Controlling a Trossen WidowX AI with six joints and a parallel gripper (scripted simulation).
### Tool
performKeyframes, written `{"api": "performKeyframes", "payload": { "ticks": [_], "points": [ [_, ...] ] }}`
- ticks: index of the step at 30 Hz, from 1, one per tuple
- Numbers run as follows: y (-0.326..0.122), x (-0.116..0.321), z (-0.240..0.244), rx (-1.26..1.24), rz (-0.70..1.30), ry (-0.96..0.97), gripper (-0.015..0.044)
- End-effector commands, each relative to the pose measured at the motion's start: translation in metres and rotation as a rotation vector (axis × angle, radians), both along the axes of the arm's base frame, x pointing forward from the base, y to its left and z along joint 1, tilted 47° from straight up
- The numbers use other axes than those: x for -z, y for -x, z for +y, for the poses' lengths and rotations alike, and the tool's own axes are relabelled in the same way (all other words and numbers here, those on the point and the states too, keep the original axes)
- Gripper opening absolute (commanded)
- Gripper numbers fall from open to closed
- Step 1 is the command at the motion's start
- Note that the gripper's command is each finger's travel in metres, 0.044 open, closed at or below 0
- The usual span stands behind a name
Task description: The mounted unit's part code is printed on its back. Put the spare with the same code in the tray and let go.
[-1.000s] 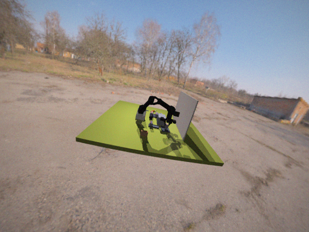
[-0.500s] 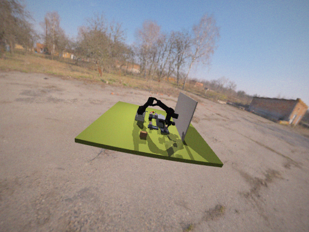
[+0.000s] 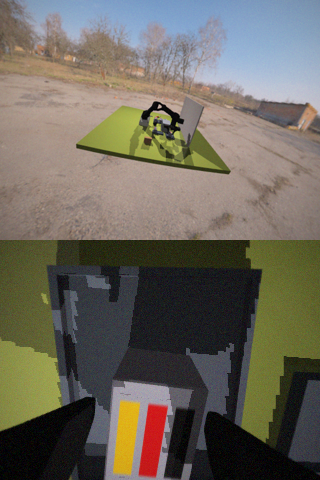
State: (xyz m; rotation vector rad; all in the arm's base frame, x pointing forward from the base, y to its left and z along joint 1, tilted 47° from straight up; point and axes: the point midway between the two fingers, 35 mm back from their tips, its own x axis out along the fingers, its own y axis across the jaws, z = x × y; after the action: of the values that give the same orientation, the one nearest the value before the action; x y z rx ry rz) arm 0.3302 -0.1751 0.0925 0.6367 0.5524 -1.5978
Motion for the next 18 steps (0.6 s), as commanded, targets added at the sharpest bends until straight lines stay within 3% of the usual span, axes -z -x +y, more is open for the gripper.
{"api": "performKeyframes", "payload": {
  "ticks": [1,5,12,18],
  "points": [
    [0.0,0.0,0.0,0.001,0.0,0.0,0.0341],
    [-0.001,-0.002,0.002,0.001,0.0,-0.001,0.044],
    [-0.008,-0.065,0.071,0.0,0.006,-0.004,0.044],
    [-0.012,-0.071,0.079,-0.023,-0.007,-0.001,0.044]
  ]
}}
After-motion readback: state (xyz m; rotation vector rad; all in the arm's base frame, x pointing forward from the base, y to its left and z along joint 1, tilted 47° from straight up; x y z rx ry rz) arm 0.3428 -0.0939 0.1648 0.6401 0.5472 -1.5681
